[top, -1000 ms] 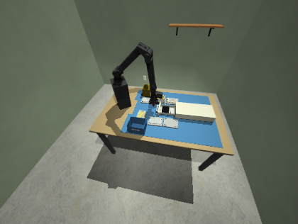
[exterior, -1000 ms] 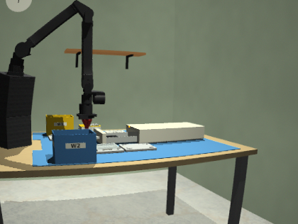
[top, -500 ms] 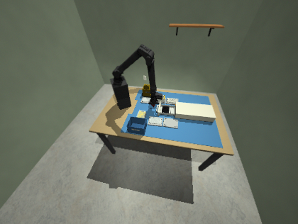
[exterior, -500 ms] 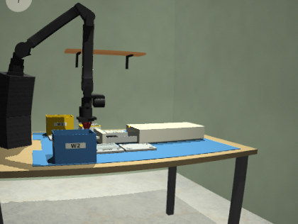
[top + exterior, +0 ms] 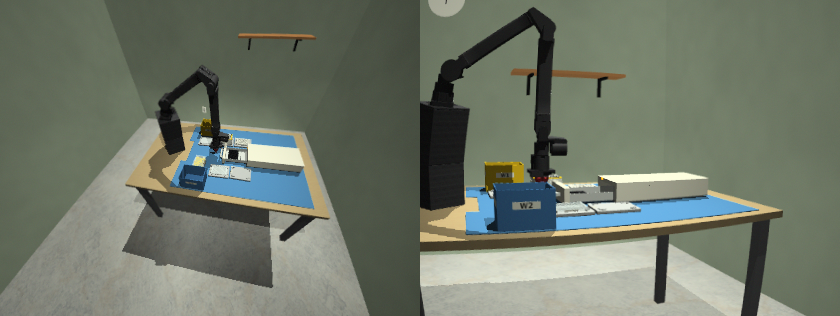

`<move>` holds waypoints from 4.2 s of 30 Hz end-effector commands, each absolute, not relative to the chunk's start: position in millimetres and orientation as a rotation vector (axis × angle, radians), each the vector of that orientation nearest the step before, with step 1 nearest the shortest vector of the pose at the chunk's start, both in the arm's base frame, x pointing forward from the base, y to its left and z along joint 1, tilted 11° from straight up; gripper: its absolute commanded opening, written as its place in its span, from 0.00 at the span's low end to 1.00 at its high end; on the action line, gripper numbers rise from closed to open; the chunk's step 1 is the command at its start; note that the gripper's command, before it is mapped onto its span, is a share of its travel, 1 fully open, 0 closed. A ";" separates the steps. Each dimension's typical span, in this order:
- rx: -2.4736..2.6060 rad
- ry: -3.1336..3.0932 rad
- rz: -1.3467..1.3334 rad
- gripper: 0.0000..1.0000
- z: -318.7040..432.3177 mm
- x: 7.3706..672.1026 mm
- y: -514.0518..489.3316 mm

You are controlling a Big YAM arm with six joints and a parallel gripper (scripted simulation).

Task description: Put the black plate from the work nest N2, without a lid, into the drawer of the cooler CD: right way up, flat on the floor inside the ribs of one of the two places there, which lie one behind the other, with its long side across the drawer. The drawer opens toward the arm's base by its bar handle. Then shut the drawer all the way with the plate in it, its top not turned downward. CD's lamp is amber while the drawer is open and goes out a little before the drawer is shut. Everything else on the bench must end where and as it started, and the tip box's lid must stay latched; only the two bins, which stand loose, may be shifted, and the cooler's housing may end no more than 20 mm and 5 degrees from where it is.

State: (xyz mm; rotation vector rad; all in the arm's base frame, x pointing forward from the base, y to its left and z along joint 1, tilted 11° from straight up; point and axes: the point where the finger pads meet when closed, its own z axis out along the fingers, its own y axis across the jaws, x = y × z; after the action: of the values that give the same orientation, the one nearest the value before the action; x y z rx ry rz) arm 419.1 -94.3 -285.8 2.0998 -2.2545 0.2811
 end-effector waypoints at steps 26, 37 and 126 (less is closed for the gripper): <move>2.113 -2.254 0.287 0.00 -282.2 450.5 -90.3; 2.116 -2.257 0.298 0.00 -277.5 465.6 -91.4; 2.126 -2.270 0.342 0.00 -266.0 516.2 -94.8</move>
State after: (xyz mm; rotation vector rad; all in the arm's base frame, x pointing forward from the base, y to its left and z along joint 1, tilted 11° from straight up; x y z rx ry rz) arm 482.0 -101.4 -279.5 2.0894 -2.2547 0.2613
